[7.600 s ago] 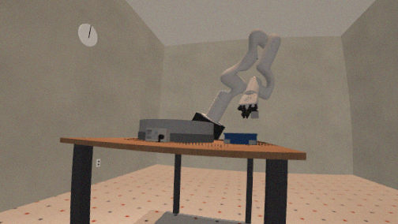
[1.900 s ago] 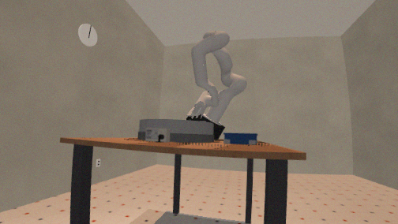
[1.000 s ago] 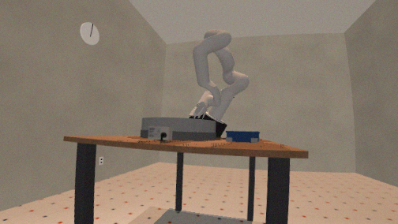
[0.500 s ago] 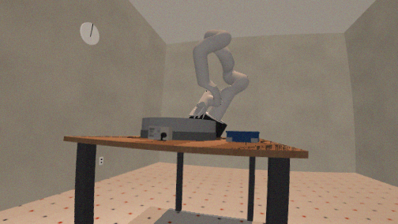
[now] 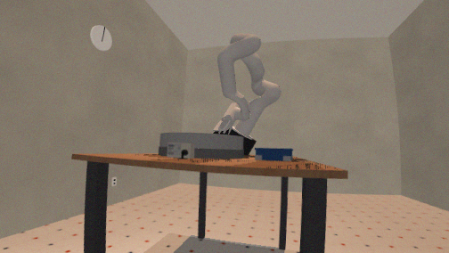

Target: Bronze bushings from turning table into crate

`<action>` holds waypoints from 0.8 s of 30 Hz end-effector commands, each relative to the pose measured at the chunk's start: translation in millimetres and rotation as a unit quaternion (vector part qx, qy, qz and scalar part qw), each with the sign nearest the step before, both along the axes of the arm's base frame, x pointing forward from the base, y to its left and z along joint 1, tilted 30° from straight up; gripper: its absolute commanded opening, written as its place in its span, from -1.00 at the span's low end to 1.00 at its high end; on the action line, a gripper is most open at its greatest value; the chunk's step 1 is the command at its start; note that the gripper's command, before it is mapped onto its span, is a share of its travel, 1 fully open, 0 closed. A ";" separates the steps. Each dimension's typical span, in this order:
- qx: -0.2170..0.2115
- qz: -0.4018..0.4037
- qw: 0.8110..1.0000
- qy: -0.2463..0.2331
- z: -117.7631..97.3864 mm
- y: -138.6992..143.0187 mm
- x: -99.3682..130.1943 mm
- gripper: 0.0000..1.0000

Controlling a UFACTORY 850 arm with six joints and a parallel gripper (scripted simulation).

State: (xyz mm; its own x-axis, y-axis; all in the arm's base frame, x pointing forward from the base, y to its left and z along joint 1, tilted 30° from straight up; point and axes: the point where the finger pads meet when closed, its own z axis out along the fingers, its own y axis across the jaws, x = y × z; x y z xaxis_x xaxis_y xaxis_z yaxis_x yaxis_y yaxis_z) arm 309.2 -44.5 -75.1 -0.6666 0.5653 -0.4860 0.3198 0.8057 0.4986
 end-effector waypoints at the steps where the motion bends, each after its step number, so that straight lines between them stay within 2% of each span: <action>1: -0.001 -0.001 1.000 0.001 -0.2 -0.9 -0.2 -1.00; 11: -0.001 -0.001 1.000 0.001 0.4 -1.2 -0.2 -1.00; 18: -0.001 -0.001 1.000 0.001 8.4 -5.8 -0.9 -1.00; 24: -0.001 -0.001 1.000 0.001 30.4 -18.4 -2.9 -1.00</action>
State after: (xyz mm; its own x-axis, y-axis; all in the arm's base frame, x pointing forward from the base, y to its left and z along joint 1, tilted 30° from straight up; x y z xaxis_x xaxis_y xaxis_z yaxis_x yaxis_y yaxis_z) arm 306.4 -55.3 -58.0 -0.6678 0.5656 -0.4839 0.3240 0.8061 0.4952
